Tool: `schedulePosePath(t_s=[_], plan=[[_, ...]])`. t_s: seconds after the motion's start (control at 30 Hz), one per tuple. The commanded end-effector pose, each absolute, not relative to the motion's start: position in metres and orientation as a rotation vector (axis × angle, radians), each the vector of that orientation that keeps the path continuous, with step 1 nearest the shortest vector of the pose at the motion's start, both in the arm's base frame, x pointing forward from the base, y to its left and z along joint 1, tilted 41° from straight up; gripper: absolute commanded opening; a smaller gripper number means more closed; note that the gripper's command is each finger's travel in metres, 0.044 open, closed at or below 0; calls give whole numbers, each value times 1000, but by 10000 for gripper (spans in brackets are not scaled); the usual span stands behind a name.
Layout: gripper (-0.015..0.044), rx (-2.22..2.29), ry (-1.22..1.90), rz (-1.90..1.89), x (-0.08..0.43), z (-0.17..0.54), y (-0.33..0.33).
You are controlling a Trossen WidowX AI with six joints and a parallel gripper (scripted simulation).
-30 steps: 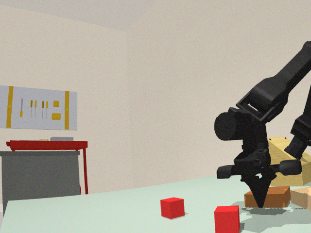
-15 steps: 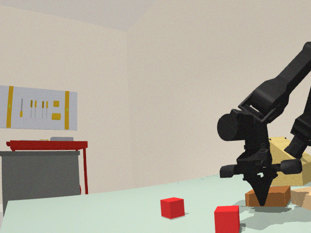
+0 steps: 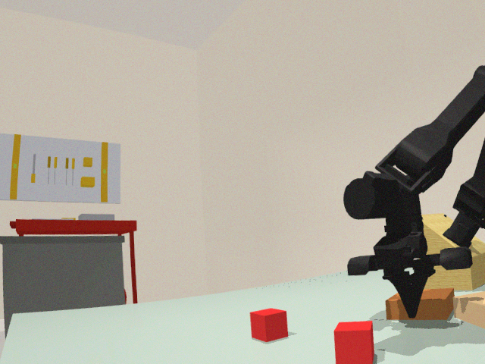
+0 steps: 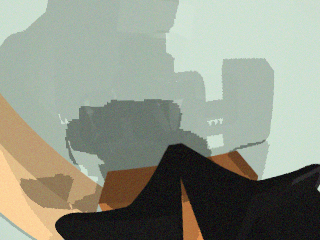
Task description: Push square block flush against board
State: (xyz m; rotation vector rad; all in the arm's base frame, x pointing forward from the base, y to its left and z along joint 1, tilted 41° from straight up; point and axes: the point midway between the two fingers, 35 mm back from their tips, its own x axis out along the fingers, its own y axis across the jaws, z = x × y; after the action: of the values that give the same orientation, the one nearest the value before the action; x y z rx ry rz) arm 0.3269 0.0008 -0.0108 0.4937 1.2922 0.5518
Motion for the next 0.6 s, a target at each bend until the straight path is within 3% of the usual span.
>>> schedulePosePath(t_s=[0.0,0.57], plan=[[0,494,1297,556,320,-13,3],[0,494,1298,556,308,-15,3]])
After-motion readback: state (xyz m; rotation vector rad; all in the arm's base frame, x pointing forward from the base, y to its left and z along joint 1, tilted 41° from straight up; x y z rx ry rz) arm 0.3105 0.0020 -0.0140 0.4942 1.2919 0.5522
